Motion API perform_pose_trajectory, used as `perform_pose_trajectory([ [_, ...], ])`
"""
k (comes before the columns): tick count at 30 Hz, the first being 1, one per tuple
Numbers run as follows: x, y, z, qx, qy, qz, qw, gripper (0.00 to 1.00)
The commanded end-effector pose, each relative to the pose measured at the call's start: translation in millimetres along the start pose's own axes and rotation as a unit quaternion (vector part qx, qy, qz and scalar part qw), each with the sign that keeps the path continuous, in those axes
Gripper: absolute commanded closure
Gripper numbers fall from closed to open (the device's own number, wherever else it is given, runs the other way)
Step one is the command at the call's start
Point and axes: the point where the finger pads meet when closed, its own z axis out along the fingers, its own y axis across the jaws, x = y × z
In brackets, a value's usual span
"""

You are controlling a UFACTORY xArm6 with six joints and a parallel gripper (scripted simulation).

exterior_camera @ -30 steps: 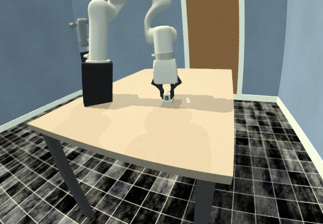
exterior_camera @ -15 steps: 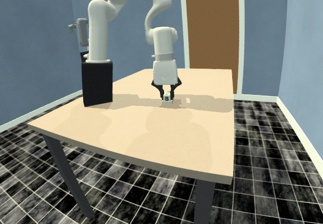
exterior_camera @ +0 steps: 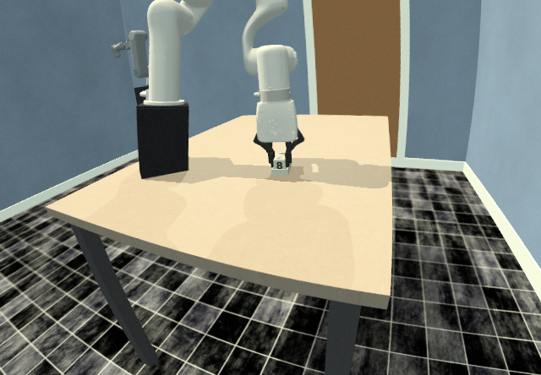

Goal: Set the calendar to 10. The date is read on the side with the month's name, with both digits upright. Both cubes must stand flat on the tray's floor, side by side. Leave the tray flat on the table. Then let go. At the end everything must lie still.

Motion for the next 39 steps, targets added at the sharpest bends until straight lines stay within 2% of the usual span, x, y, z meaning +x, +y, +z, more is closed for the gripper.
perform_pose_trajectory([
  [1,-0.1,1.1,-0.6,-0.001,0.000,0.000,1.000,0.71],
  [36,-0.1,1.1,-0.6,-0.001,0.000,0.000,1.000,0.71],
  [37,-0.1,1.1,-0.6,-0.001,0.000,0.000,1.000,0.67],
  [39,-0.1,1.1,-0.6,-0.001,0.000,0.000,1.000,0.67],
])
